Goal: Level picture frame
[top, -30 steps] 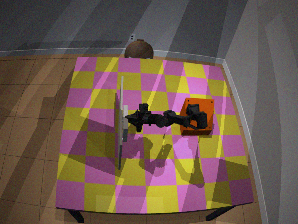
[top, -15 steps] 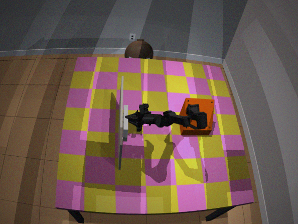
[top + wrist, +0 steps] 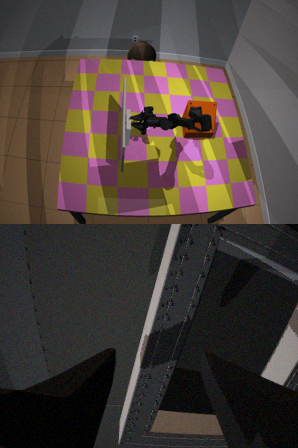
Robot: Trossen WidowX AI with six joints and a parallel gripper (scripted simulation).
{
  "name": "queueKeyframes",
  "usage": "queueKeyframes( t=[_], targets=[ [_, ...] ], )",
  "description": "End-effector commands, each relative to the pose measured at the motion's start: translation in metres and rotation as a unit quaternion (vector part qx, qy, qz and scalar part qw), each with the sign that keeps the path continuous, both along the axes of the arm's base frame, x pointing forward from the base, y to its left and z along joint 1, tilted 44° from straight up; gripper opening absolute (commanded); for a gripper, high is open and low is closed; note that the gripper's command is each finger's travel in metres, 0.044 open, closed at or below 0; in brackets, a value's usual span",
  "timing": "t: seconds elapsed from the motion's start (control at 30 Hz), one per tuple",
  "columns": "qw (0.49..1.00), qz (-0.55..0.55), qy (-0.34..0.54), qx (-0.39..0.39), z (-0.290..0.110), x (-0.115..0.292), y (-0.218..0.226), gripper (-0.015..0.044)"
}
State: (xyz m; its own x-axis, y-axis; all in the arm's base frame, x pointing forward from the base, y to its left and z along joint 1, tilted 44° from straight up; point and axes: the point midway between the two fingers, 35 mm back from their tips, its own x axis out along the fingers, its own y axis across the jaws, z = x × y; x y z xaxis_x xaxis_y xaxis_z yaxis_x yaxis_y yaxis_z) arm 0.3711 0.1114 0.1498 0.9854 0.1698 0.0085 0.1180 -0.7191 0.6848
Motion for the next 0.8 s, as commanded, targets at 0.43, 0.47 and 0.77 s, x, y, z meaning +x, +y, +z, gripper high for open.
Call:
queueKeyframes(
  t=[0.43, 0.47, 0.77],
  targets=[
    [0.99, 0.0, 0.023, 0.139, 0.014, -0.069, -0.038, 0.026],
    [0.989, 0.0, 0.024, 0.144, 0.02, -0.067, -0.046, 0.026],
    [0.982, -0.002, 0.034, 0.187, 0.066, -0.084, -0.108, 0.026]
  ],
)
